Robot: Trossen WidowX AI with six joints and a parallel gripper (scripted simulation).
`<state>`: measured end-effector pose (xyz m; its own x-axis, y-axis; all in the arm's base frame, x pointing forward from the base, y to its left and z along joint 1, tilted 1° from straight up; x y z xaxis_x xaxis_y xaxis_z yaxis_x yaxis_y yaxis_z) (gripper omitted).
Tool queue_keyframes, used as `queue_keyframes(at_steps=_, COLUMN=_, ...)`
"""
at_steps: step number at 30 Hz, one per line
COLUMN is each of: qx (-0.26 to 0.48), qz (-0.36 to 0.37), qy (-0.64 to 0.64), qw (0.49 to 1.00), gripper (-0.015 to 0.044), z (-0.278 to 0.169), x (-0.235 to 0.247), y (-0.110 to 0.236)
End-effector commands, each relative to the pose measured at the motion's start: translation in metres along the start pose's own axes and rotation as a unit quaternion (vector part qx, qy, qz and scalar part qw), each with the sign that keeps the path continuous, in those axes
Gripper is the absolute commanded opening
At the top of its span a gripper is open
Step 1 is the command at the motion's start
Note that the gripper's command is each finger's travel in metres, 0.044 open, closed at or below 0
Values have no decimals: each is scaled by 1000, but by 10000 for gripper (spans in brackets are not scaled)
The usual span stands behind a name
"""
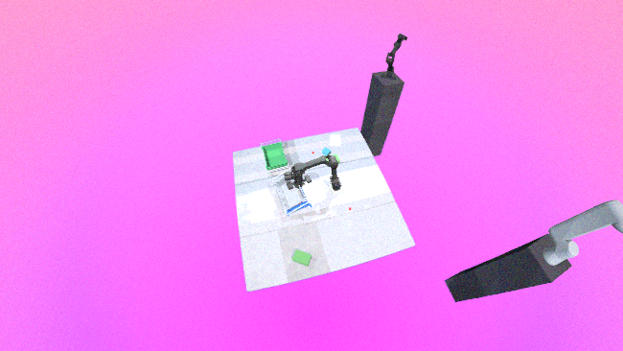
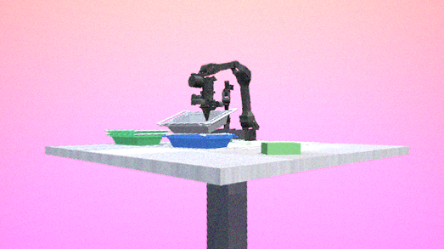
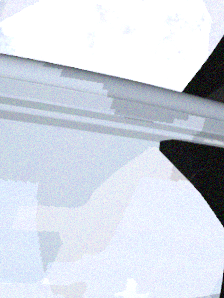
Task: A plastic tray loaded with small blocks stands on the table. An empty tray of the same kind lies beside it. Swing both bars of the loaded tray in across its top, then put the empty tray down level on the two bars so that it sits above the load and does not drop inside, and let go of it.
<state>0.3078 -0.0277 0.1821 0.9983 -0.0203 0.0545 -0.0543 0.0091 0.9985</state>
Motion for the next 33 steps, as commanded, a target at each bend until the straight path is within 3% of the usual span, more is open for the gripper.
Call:
queue_keyframes(at_steps=1, qx=-1, qz=-8, qy=2, qw=1000, gripper=0, z=0, x=-4, y=-4)
queue_keyframes(at_steps=33, qx=-1, qz=-9, qy=2, qw=1000, gripper=0, z=1, x=-10, y=-17)
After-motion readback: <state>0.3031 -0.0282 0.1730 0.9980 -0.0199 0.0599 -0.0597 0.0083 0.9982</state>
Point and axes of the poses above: the point midway between the two fingers, 35 mm back from their tips, its own y axis back along the fingers, its own x axis across the jaws, z = x × y, the point moved 3 cm from there along y, back along the fingers, and after that the axes turned 6 degrees about -y, right-handed, at the moved point
